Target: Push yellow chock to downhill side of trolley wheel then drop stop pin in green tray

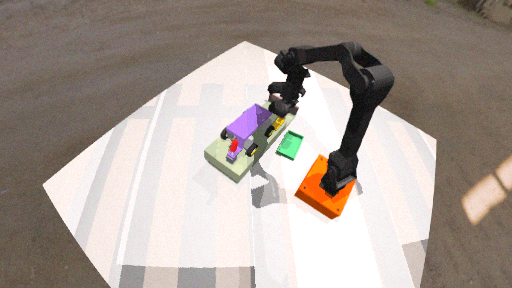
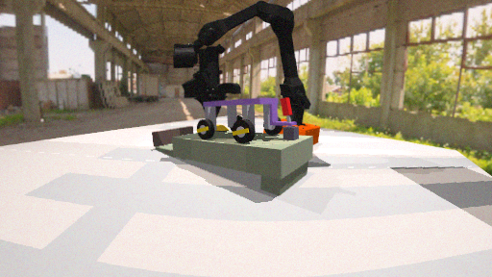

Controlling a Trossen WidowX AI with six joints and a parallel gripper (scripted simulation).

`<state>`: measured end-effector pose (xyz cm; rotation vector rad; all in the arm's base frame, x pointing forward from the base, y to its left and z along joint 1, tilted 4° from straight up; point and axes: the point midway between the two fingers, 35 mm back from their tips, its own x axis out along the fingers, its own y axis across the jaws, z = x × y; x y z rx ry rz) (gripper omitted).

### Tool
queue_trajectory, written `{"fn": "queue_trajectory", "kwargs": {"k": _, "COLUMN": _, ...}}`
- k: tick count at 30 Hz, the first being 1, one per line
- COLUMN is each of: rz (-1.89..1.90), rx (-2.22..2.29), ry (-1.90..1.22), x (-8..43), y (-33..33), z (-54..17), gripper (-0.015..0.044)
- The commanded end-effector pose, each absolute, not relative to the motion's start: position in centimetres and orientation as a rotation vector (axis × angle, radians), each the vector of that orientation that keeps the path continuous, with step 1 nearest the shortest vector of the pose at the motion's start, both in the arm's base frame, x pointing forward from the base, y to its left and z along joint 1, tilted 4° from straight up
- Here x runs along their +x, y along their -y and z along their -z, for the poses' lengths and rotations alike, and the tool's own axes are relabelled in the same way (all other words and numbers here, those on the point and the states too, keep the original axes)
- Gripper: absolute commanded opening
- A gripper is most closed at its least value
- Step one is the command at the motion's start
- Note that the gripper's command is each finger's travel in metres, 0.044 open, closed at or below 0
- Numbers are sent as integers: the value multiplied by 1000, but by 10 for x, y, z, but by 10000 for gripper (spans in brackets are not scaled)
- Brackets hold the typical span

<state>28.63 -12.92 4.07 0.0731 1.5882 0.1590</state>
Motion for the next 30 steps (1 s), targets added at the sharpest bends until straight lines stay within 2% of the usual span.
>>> {"fn": "queue_trajectory", "kwargs": {"k": 1, "rz": -160, "rx": 78, "ry": -1588, "x": 286, "y": 124, "z": -41, "gripper": 0}}
{"fn": "queue_trajectory", "kwargs": {"k": 30, "rz": -156, "rx": 71, "ry": -1587, "x": 288, "y": 105, "z": -46, "gripper": 0}}
